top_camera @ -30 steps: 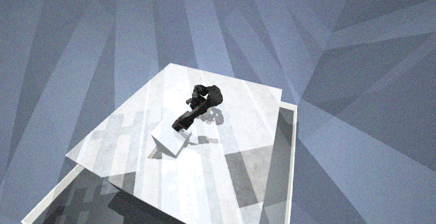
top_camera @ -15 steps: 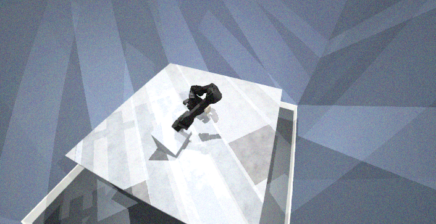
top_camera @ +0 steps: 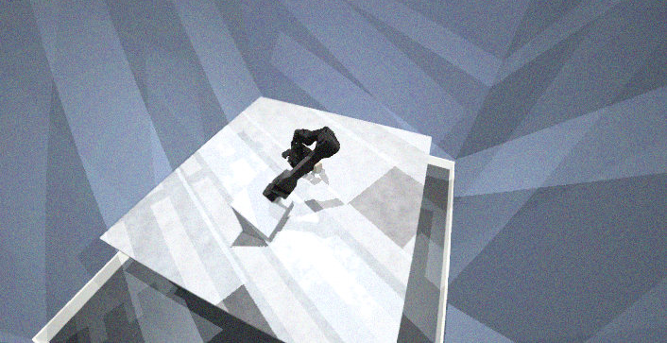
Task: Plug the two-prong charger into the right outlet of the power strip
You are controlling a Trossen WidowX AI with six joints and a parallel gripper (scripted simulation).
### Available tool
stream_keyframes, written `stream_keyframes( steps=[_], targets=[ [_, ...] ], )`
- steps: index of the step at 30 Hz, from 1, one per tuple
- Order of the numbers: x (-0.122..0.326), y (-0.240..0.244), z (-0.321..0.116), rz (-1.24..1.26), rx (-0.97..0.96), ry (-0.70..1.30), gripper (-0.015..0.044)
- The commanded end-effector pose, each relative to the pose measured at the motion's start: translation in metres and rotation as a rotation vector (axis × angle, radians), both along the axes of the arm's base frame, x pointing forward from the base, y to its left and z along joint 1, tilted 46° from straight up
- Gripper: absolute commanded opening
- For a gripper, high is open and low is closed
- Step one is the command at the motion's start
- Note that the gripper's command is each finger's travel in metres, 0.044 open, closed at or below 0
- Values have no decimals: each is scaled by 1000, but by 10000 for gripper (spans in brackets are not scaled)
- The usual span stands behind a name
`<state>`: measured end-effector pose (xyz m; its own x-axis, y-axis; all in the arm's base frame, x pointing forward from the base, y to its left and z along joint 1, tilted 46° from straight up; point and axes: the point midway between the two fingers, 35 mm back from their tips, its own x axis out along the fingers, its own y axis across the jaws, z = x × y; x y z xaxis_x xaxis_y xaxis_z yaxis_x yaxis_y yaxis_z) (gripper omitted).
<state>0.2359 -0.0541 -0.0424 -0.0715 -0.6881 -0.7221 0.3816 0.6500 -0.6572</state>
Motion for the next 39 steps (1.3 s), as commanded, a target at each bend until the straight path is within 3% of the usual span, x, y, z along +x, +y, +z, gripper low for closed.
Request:
stream_keyframes(
  steps=[1,39],
  targets=[
    [5,-1,1,3,-3,2,0],
    [25,-7,3,2,-5,1,0]
  ],
)
